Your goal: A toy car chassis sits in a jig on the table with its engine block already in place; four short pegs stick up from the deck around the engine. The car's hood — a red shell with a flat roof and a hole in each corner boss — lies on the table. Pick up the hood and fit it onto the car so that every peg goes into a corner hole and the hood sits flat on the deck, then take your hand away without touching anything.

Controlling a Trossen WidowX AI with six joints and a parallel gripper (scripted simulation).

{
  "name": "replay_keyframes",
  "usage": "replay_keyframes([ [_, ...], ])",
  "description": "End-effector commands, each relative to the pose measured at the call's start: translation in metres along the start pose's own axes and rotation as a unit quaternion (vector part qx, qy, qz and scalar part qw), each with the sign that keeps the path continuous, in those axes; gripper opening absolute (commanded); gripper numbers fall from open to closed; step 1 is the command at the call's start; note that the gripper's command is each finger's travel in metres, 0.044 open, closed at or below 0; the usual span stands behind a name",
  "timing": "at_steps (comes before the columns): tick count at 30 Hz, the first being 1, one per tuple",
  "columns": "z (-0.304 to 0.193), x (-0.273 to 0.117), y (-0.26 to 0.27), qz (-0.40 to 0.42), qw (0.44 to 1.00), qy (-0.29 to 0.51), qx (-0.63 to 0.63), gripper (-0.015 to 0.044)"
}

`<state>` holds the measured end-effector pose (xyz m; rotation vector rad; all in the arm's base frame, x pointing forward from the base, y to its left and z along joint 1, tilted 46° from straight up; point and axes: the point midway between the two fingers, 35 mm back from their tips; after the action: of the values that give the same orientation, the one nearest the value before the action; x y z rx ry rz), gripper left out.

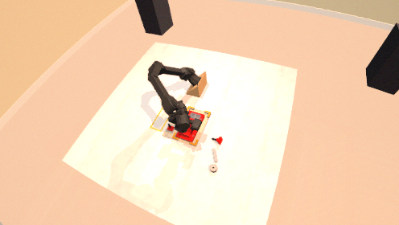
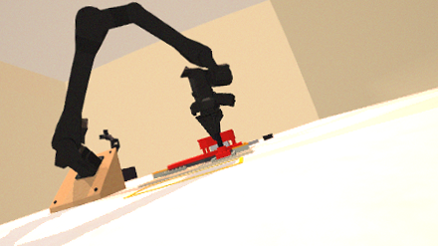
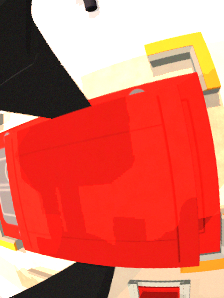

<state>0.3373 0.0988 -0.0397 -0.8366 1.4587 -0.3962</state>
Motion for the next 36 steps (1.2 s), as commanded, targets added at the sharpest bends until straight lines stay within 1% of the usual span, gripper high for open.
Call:
replay_keyframes([
  [1,0.002,-0.004,0.000,0.002,1.000,-0.003,0.003,0.0000],
  [36,0.001,0.009,0.001,0.000,1.000,-0.003,0.003,0.0000],
])
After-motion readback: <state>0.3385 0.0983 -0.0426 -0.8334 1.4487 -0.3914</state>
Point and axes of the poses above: the point midway between the two fingers, 35 mm back from their tips, its own x axis out along the fingers, its own y axis across the jaws, z = x × y, and after that the axes turned 11 degrees about -x, right-handed
